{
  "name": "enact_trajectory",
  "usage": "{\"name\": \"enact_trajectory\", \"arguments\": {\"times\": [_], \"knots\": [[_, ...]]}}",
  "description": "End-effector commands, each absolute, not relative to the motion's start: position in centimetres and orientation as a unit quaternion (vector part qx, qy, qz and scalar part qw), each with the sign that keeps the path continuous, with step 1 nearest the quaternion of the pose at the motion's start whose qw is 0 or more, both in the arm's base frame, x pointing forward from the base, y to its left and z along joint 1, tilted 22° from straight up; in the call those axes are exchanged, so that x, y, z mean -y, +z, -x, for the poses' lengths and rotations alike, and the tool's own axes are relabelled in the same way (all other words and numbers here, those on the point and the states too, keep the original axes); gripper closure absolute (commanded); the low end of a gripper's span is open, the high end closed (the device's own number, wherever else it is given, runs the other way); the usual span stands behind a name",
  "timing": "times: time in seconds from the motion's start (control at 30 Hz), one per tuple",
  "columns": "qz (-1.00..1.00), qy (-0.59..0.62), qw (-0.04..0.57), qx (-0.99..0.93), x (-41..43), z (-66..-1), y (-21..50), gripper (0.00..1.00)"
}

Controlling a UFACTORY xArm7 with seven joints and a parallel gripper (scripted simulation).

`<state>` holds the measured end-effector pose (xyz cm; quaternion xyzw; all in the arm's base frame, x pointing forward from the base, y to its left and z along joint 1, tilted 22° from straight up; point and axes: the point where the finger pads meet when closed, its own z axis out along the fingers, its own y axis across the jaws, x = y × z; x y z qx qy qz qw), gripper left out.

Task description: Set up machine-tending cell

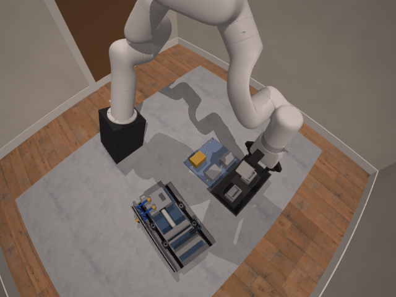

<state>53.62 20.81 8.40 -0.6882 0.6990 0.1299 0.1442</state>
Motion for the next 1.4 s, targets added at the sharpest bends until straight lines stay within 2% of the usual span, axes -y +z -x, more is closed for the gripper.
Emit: {"name": "enact_trajectory", "arguments": {"times": [0.0, 0.53, 0.57, 1.37], "knots": [[0.688, 0.13, 0.145, -0.699, -20.2, -53.6, 9.8, 0.31], [0.688, 0.13, 0.145, -0.699, -19.2, -53.5, 12.3, 0.31], [0.688, 0.13, 0.145, -0.699, -19.2, -53.5, 12.3, 1.0], [0.688, 0.13, 0.145, -0.699, -19.2, -53.5, 12.3, 1.0]]}}
